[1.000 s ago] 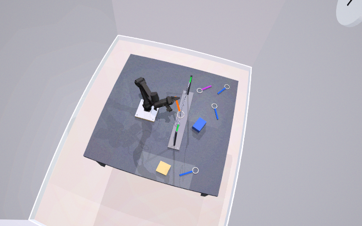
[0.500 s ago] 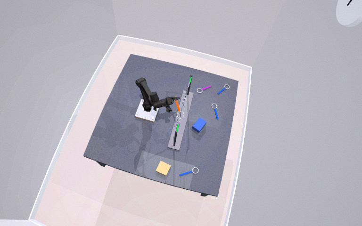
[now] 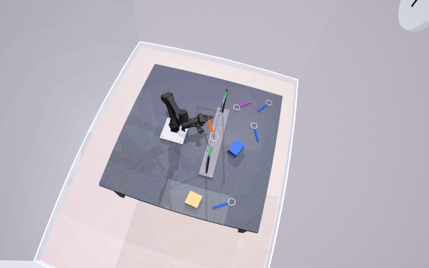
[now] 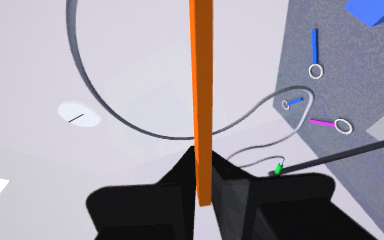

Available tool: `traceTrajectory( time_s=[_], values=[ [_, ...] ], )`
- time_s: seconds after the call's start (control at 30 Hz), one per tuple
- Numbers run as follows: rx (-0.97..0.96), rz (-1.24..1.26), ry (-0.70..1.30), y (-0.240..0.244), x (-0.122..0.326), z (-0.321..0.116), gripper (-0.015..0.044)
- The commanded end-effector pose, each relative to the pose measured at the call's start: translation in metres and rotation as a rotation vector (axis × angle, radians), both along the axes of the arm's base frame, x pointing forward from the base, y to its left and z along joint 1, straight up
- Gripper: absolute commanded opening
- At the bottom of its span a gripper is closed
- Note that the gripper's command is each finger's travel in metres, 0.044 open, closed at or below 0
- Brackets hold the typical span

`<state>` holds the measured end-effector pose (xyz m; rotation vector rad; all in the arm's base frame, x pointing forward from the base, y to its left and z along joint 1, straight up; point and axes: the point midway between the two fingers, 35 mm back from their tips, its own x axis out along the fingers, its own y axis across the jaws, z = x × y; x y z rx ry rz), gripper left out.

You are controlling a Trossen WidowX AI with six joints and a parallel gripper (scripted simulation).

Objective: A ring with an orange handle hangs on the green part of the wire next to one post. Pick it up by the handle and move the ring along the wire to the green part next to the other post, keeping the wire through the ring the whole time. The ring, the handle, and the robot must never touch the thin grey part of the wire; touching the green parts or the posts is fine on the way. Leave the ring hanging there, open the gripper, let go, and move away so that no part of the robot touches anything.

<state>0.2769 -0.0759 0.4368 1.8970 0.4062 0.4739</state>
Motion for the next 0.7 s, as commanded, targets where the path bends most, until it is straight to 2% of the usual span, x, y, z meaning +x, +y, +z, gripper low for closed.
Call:
traceTrajectory(
  time_s=[0.0,0.67],
  values=[
    [-0.053,0.003,-0.002,0.0008,-0.0002,0.0003,-0.015],
    [-0.303,0.006,0.011,0.0027,-0.0001,-0.0066,-0.015]
  ],
)
